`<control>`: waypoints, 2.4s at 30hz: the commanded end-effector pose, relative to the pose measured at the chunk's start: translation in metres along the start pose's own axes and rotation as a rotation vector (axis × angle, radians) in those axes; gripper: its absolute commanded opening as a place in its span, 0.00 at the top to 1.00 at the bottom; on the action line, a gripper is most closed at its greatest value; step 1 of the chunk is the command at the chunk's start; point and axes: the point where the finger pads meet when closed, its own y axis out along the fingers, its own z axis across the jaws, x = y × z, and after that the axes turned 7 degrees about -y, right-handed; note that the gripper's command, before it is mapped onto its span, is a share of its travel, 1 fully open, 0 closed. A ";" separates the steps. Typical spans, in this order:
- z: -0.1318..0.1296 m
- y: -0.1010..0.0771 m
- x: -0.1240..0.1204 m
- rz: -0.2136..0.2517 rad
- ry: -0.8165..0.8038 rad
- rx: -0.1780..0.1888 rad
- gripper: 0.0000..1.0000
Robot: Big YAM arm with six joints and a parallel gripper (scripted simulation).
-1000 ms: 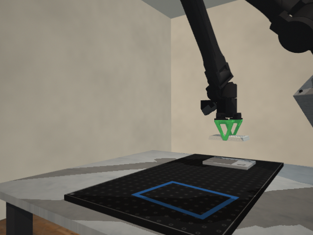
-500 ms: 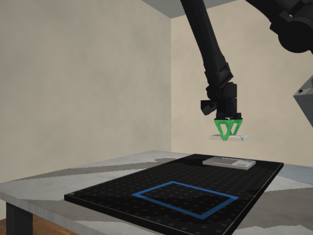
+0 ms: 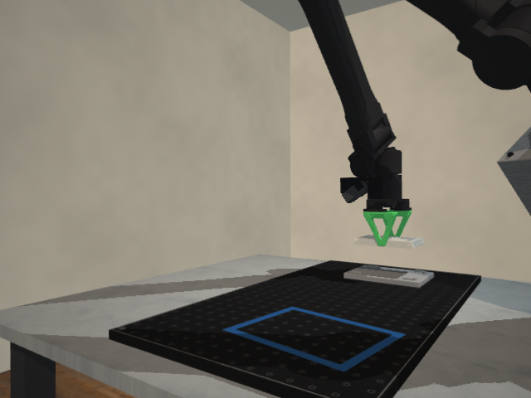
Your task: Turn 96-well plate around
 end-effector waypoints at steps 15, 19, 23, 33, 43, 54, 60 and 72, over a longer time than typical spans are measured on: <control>-0.003 0.028 0.007 -0.009 -0.004 -0.006 1.00; -0.002 0.035 0.005 -0.006 -0.002 -0.005 1.00; -0.003 0.042 0.007 -0.009 -0.005 -0.006 1.00; -0.002 0.055 0.004 -0.006 -0.001 -0.004 1.00; -0.005 0.046 0.006 -0.015 0.001 -0.011 1.00; -0.001 0.056 0.005 -0.008 -0.005 -0.004 1.00; -0.003 0.057 0.003 -0.006 0.002 -0.005 1.00; -0.001 0.058 0.006 -0.009 -0.005 -0.005 1.00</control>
